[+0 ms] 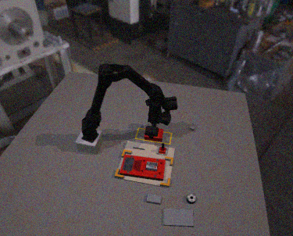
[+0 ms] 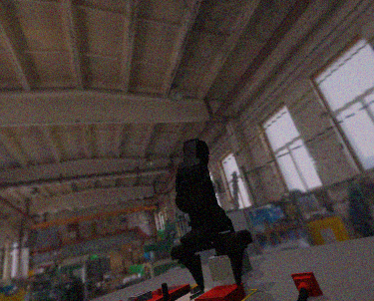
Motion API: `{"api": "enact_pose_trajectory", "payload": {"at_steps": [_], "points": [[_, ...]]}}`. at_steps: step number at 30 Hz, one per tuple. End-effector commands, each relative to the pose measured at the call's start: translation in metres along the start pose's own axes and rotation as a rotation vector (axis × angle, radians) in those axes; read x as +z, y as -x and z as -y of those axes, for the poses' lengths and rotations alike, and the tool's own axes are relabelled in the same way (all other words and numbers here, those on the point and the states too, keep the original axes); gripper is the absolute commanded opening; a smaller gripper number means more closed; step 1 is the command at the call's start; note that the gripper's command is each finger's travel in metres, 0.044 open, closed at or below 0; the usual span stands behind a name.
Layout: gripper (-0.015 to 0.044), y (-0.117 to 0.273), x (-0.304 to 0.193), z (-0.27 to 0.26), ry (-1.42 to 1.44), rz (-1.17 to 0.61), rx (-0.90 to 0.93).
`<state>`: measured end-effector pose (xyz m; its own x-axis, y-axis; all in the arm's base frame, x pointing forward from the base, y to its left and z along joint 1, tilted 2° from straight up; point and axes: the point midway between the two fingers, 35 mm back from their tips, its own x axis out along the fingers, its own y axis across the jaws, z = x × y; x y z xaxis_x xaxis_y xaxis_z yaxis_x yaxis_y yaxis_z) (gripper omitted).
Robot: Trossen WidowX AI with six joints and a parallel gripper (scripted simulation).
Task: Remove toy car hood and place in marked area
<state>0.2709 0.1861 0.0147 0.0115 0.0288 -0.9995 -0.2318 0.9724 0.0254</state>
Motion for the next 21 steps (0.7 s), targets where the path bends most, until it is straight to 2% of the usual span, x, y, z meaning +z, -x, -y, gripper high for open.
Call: {"api": "enact_pose_trajectory", "payload": {"at_steps": [1, 3, 21], "points": [[0.044, 0.0466, 0.0045, -0.002, 0.0, 0.036, 0.007], [0.044, 0.0553, 0.0034, -0.0016, 0.0, 0.035, 0.006], [0.044, 0.0553, 0.0034, -0.0016, 0.0, 0.035, 0.006]]}}
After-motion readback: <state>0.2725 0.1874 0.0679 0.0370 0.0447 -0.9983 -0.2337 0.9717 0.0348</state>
